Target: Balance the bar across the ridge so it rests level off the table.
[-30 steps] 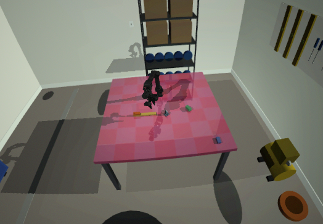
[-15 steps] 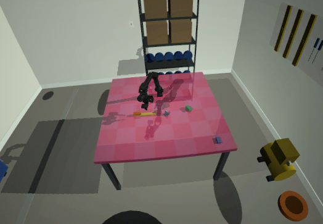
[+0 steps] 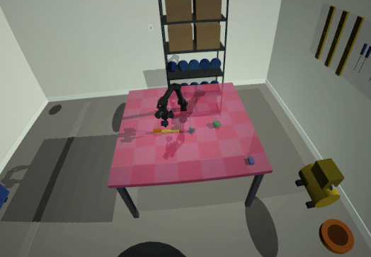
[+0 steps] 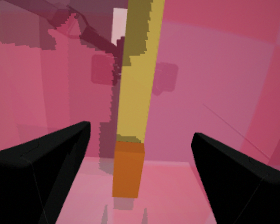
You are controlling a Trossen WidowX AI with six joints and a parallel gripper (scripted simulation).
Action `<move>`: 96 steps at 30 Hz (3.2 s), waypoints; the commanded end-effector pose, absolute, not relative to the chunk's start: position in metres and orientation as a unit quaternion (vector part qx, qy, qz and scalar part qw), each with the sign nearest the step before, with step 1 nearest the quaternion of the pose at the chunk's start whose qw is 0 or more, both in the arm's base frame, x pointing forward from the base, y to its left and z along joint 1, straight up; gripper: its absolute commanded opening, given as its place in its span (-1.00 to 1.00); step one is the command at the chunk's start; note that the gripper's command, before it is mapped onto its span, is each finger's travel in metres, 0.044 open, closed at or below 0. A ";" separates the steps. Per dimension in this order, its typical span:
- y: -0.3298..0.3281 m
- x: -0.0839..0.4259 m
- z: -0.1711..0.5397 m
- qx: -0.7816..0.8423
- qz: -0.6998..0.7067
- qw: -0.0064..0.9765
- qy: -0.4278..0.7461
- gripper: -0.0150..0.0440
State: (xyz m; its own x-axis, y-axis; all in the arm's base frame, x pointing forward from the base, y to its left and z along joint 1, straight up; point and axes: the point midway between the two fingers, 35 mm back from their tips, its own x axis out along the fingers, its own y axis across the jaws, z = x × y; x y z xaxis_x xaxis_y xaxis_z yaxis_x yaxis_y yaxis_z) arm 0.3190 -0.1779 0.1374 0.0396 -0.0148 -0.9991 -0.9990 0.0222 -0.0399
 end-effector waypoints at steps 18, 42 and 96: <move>-0.179 0.318 0.070 -0.506 0.486 0.507 0.501 0.58; -0.179 0.318 0.050 -0.506 0.486 0.507 0.501 0.58; -0.179 0.318 0.138 -0.506 0.486 0.507 0.501 -0.49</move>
